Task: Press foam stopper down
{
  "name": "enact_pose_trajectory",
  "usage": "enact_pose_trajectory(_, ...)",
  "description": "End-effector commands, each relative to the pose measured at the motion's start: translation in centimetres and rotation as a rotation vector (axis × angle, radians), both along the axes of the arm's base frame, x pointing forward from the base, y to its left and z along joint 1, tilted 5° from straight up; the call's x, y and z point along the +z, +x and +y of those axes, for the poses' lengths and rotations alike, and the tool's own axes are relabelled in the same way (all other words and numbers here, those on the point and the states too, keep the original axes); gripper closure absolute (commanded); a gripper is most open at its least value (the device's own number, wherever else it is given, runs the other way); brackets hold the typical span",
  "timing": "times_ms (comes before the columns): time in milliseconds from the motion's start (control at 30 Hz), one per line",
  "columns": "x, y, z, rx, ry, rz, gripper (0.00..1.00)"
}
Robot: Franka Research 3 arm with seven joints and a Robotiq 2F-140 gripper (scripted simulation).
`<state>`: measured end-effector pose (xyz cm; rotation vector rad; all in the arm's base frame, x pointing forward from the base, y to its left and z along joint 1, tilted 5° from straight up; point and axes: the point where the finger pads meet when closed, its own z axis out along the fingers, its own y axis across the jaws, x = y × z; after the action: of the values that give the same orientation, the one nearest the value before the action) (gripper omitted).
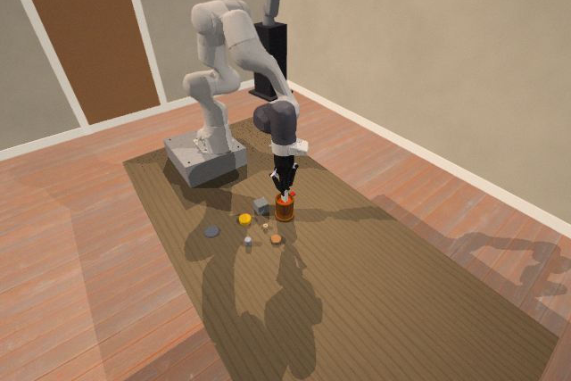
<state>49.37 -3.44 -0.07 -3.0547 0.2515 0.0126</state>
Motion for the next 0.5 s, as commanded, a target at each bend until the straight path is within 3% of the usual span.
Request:
enact_pose_trajectory(0, -0.96, -0.91, 0.21, -0.003, 0.003, 0.019, 1.0)
enact_pose_trajectory(467, -1.3, -1.04, 0.26, -0.003, 0.003, 0.019, 1.0)
